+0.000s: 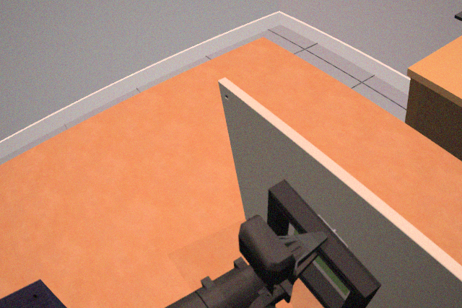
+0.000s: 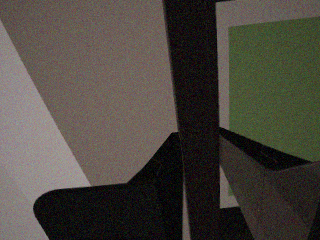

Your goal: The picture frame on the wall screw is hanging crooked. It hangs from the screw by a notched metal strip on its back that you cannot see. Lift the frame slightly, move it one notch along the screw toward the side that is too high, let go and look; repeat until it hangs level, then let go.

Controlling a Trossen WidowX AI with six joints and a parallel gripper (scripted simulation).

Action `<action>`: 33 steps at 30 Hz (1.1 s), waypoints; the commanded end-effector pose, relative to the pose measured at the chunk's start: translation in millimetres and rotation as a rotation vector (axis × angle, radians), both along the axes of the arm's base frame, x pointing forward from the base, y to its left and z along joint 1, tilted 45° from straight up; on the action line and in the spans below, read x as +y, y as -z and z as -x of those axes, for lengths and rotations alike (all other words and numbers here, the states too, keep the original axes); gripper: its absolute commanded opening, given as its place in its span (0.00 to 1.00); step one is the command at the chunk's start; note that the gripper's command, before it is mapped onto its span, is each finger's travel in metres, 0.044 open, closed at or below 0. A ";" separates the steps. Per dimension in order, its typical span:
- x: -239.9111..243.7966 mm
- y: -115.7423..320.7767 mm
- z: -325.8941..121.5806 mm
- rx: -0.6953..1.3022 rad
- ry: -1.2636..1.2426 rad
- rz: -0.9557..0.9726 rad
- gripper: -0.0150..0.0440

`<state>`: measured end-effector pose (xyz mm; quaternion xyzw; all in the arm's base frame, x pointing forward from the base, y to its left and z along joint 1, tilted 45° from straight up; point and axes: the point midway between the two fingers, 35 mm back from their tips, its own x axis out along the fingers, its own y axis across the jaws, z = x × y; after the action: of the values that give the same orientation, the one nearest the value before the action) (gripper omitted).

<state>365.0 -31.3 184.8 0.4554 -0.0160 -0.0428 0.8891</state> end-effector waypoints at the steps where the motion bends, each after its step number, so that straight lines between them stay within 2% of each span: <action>1: 0.7 -0.2 -0.1 -0.006 -0.010 0.003 0.25; 33: -0.5 1.8 0.0 0.004 -0.005 0.057 0.25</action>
<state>365.1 -31.5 183.1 0.4341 -0.0140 -0.0408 0.8998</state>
